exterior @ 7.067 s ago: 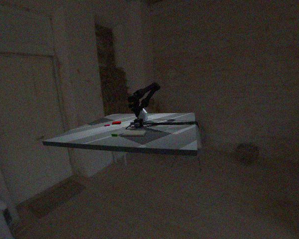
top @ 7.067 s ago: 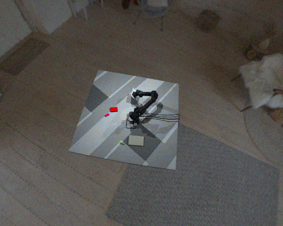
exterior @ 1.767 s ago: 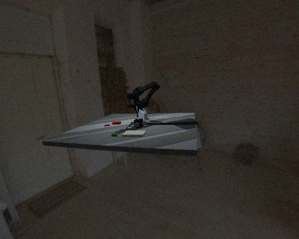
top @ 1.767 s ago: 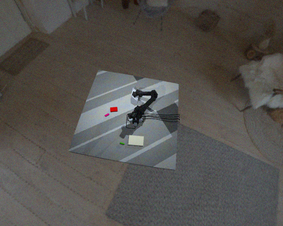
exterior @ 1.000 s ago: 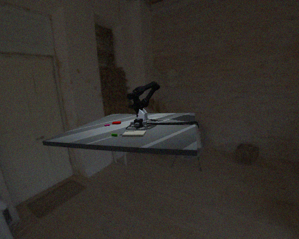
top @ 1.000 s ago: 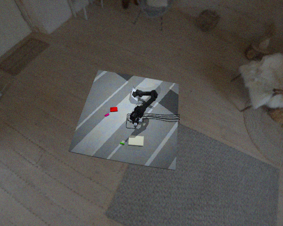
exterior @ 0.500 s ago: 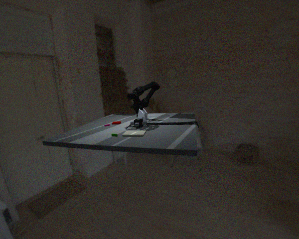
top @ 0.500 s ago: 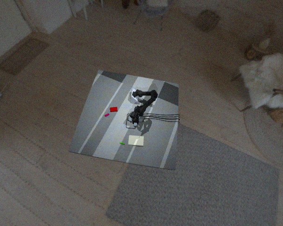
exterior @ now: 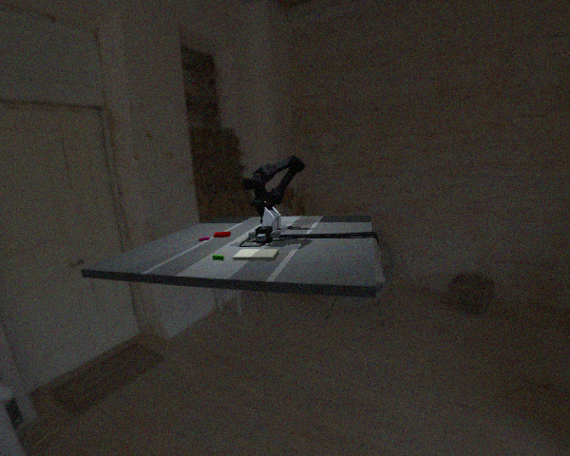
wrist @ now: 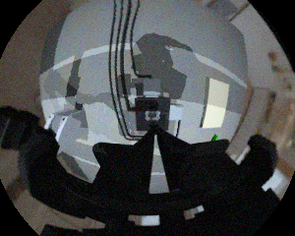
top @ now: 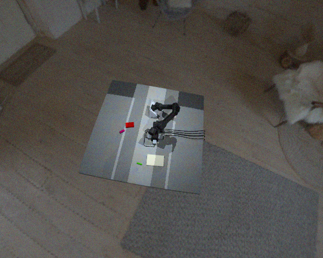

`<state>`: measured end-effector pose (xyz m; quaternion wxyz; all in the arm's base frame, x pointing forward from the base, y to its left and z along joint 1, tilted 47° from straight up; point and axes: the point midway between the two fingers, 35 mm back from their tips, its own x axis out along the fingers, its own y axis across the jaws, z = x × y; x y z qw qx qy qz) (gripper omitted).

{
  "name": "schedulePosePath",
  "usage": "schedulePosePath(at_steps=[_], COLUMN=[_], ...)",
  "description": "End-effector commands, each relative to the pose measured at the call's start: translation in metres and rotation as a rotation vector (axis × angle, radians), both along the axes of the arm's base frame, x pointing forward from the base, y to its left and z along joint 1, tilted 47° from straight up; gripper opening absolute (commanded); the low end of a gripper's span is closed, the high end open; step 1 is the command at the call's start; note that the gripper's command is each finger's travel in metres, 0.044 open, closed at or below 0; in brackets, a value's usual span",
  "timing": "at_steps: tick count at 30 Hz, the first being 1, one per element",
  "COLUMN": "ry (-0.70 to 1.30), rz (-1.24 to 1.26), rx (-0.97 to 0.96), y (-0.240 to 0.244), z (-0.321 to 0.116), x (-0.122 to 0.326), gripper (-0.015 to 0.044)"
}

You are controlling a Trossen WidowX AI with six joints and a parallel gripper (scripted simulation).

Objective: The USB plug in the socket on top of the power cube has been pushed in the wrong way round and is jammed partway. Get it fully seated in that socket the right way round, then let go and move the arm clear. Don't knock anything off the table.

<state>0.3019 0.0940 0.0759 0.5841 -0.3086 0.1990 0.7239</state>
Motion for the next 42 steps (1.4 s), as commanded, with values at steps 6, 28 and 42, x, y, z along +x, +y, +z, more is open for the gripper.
schedulePosePath(at_steps=[6, 28, 42], ry=[0.0, -0.002, -0.003], rz=[0.001, 0.007, 0.01], rx=[0.004, 0.019, 0.028], y=[0.0007, 0.0035, 0.0052], z=[-0.0002, -0.0009, -0.0013], x=[-0.0001, -0.0007, -0.001], gripper=[0.0, 0.0, 0.0])
